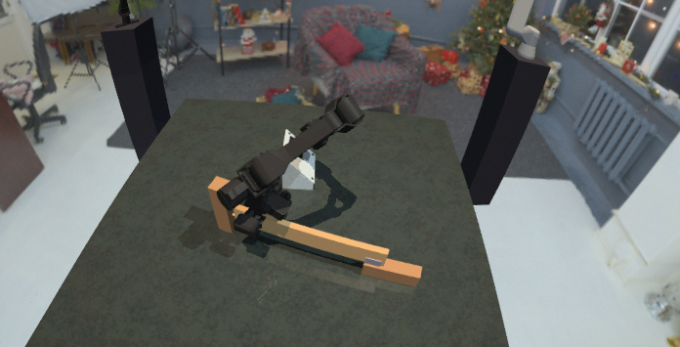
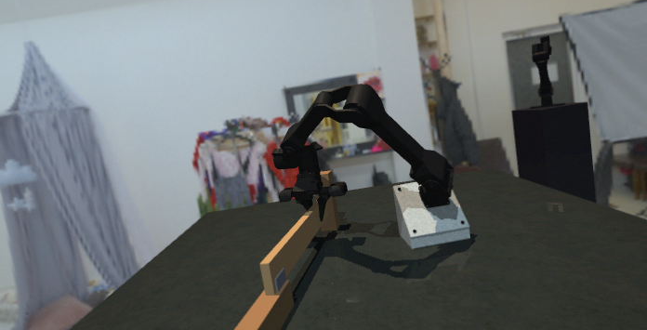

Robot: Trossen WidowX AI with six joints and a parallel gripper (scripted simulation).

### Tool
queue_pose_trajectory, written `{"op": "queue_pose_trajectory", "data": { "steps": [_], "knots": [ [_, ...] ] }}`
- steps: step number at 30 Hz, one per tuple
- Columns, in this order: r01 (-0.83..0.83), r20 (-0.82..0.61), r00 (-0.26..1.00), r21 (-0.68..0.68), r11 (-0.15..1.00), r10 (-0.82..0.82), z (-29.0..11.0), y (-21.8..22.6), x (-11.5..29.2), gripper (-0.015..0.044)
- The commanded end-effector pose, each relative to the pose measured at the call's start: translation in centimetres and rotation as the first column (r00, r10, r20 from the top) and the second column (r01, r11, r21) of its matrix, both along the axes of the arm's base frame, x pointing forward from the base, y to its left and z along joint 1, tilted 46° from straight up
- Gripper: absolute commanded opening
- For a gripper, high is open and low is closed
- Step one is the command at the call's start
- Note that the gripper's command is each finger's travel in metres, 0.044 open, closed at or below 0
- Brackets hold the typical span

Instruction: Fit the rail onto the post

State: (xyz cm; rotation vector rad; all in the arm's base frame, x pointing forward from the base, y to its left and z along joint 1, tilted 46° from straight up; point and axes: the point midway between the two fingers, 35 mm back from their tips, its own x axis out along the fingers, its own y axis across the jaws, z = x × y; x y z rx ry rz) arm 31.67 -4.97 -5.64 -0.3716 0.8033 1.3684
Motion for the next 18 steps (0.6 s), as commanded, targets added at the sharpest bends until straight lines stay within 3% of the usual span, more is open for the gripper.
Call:
{"op": "queue_pose_trajectory", "data": {
  "steps": [1,18],
  "knots": [
    [0.003,0.002,1.000,-0.004,1.000,-0.003,-0.14,-0.29,-0.09,0.0000],
    [0.003,0.002,1.000,-0.005,1.000,-0.003,-0.22,-0.68,-0.28,0.0000]
  ]
}}
